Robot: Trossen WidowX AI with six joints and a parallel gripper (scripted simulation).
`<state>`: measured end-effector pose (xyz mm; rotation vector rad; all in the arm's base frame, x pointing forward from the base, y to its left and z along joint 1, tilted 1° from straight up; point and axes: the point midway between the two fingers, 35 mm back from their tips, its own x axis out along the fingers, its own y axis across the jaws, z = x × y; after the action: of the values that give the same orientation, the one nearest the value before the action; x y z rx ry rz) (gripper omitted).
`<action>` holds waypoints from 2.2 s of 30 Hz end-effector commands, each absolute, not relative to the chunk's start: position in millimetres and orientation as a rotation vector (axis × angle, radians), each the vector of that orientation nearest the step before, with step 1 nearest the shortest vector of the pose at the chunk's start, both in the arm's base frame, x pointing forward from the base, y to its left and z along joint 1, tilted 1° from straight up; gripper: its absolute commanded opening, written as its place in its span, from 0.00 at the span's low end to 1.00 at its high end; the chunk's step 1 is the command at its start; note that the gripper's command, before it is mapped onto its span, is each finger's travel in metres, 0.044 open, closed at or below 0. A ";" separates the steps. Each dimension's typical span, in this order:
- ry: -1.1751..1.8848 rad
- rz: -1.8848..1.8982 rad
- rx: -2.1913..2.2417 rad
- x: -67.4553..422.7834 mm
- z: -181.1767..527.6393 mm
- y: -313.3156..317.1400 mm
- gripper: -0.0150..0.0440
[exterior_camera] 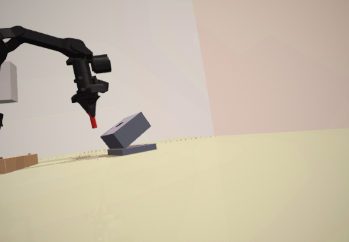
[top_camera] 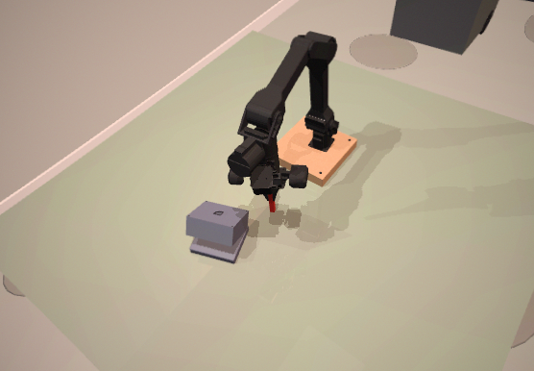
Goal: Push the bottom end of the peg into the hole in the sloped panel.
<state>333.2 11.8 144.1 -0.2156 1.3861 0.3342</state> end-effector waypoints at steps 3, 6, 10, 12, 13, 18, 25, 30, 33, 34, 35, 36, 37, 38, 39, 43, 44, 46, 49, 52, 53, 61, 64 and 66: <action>1.364 0.334 -0.200 334.2 146.3 3.1 0.25; 1.353 0.331 -0.193 334.9 147.8 -0.8 0.25; 1.339 0.327 -0.185 335.8 149.9 -6.2 0.25; 1.331 0.325 -0.181 336.2 150.9 -8.9 0.25; 1.328 0.324 -0.179 336.4 151.4 -10.2 0.25; 1.309 0.319 -0.169 337.2 154.0 -17.0 0.25; 1.283 0.310 -0.157 338.1 157.8 -26.5 0.25; 1.264 0.304 -0.149 338.5 160.5 -33.3 0.25; 1.252 0.300 -0.144 338.7 162.1 -37.5 0.25; 1.249 0.298 -0.143 338.7 162.7 -38.8 0.25; 1.245 0.297 -0.141 338.8 163.2 -40.2 0.25; 1.241 0.295 -0.140 338.8 163.8 -41.6 0.25; 1.237 0.294 -0.139 338.8 164.4 -43.0 0.25; 1.233 0.293 -0.138 338.8 164.9 -44.4 0.25; 1.229 0.291 -0.136 338.8 165.5 -45.7 0.25; 1.214 0.285 -0.132 338.8 167.8 -51.3 0.25; 1.210 0.284 -0.130 338.8 168.4 -52.7 0.25; 1.202 0.280 -0.128 338.7 169.5 -55.5 0.25; 1.191 0.276 -0.125 338.6 171.2 -59.6 0.25; 1.179 0.271 -0.123 338.4 173.0 -63.8 0.25; 1.175 0.269 -0.122 338.3 173.6 -65.2 0.25; 1.144 0.255 -0.116 337.3 178.4 -76.4 0.25; 1.133 0.250 -0.114 336.8 180.2 -80.6 0.25; 1.125 0.246 -0.113 336.5 181.4 -83.4 0.25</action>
<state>337.7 -78.5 180.3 -0.1146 1.1380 0.2479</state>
